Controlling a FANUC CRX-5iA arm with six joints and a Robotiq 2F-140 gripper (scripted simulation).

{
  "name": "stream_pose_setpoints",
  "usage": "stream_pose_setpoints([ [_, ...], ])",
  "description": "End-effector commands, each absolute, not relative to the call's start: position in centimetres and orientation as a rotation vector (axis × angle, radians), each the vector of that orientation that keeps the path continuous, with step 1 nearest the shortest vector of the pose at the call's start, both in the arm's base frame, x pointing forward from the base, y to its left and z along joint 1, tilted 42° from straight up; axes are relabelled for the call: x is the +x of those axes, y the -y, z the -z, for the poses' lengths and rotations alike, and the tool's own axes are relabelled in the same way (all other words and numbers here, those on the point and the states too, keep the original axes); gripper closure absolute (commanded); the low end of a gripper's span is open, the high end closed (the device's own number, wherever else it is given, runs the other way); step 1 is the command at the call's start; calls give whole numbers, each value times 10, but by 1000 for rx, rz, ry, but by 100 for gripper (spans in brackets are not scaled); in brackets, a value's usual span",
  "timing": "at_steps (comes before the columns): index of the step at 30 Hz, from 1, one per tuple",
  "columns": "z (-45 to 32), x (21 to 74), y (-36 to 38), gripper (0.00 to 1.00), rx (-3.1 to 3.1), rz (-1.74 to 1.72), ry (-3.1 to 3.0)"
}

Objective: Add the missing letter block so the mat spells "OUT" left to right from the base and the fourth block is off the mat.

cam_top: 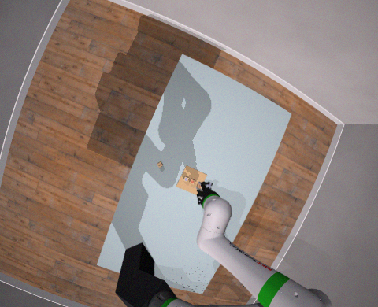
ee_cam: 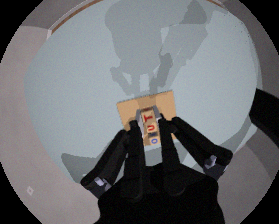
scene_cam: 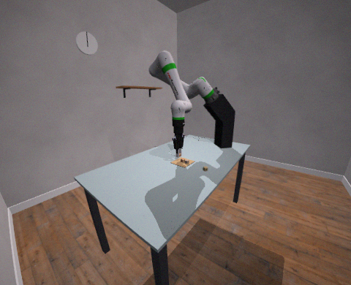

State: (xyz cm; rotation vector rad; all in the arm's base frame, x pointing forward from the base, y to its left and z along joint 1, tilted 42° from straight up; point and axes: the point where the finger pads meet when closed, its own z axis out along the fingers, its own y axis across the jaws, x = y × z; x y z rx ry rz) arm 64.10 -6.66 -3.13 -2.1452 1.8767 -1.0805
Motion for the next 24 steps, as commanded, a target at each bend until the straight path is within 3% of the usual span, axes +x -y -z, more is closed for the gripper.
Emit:
stream_pose_setpoints([
  [1, 44, 652, 73, 87, -2140, 1086, -1869],
  [24, 54, 659, 77, 87, -2140, 1086, -1869],
])
